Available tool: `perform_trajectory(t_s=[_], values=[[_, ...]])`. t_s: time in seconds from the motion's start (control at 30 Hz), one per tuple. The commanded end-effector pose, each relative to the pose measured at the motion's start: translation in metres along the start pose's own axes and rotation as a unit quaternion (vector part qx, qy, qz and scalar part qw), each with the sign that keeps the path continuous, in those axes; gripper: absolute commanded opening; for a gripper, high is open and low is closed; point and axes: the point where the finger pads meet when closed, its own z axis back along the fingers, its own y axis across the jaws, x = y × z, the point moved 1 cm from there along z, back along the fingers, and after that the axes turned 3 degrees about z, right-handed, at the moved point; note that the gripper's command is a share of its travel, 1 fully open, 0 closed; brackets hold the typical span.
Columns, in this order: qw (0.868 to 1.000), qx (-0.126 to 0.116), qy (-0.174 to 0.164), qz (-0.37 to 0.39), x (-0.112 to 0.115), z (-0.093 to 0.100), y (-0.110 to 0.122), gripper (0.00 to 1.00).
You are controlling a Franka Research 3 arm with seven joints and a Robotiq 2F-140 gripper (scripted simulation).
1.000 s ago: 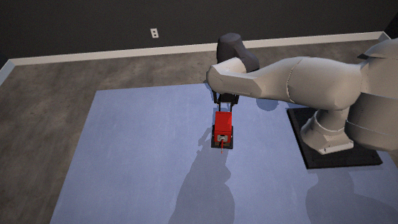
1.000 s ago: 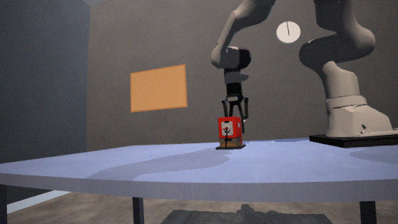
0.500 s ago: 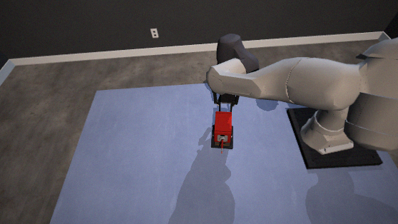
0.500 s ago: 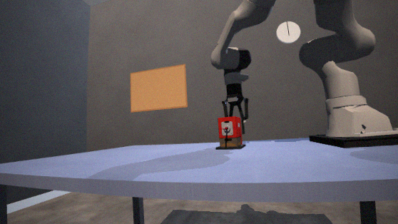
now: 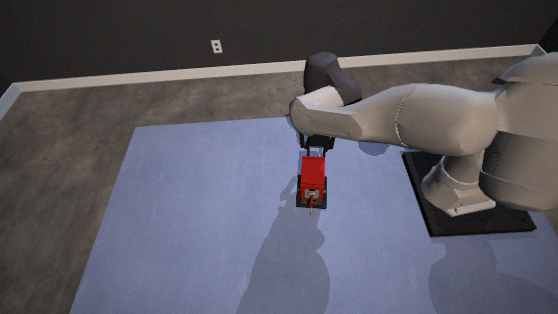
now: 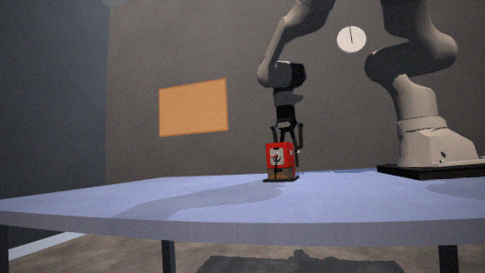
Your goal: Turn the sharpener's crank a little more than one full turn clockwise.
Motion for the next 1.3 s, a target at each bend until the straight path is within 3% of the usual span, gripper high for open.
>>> perform_trajectory(t_s=[0.0, 0.67, 1.27], values=[[1.000, 0.003, 0.000, 0.003, 0.001, -0.004, 0.001, 0.39], [1.000, 0.003, 0.000, 0.003, 0.001, -0.023, 0.001, 0.39], [1.000, 0.003, 0.000, 0.003, 0.001, -0.026, 0.001, 0.39]])
